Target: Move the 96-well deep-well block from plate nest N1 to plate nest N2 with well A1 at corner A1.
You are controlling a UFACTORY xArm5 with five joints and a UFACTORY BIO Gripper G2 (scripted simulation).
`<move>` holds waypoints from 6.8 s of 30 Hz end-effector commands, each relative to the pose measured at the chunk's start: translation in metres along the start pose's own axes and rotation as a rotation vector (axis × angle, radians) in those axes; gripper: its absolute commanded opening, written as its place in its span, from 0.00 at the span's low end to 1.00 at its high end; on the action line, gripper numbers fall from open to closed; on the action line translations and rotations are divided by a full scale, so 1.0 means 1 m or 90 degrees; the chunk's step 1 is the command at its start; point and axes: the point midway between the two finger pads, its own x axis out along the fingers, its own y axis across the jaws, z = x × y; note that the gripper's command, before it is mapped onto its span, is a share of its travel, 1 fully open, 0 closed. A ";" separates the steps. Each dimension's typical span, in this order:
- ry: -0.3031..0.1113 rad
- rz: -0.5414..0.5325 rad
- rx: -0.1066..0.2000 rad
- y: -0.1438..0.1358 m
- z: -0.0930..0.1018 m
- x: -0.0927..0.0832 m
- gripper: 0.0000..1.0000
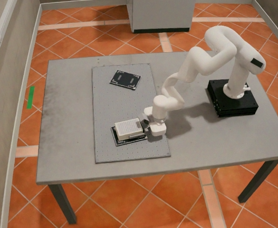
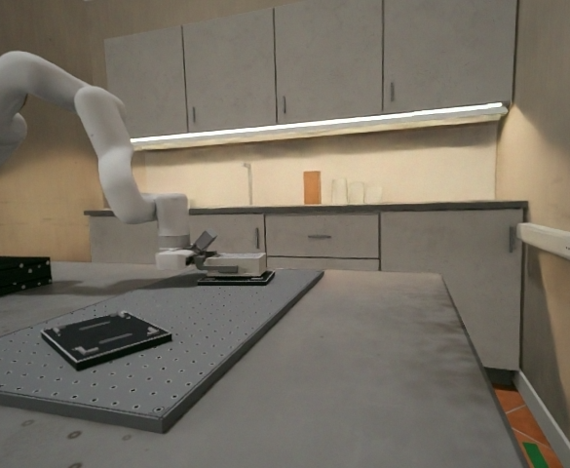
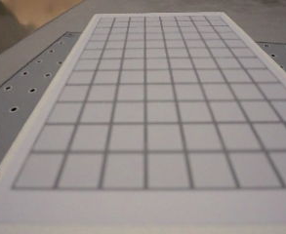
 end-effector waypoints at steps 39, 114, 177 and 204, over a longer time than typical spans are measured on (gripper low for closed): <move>-0.004 0.000 -0.005 0.001 0.035 0.001 0.00; -0.005 -0.409 -0.003 -0.093 0.076 -0.021 0.00; -0.005 -0.409 -0.004 -0.279 0.077 -0.064 0.00; -0.005 -0.409 -0.005 -0.354 0.077 -0.082 0.00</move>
